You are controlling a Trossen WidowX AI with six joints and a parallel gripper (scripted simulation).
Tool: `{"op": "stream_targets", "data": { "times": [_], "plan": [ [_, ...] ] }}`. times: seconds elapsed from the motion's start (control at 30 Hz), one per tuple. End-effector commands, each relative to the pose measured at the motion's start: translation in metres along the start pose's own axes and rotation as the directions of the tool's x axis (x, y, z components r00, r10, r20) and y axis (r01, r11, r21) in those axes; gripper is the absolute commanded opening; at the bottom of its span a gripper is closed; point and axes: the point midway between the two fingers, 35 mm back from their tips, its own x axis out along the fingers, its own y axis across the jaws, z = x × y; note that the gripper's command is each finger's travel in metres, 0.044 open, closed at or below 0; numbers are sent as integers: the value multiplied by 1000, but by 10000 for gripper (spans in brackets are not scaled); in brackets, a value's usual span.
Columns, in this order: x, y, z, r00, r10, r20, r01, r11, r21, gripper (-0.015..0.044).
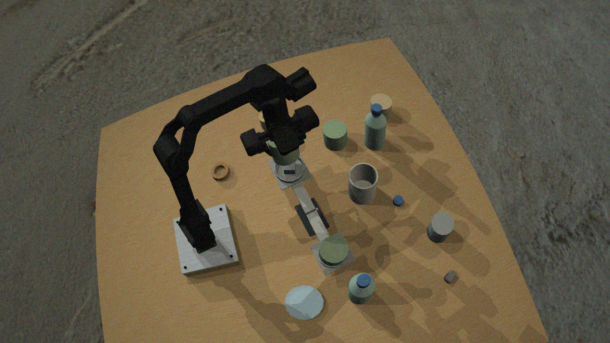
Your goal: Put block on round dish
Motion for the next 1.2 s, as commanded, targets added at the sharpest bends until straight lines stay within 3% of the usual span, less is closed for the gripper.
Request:
{"op": "stream_targets", "data": {
  "times": [0.0,0.4,1.17],
  "plan": [
    [-9,-1,0,1000,9,-6,-9,1000,-2,0],
    [-23,-4,1,1000,9,-6,-9,1000,-2,0],
    [-17,-3,1,1000,0,0,0,1000,1,0]
  ]
}}
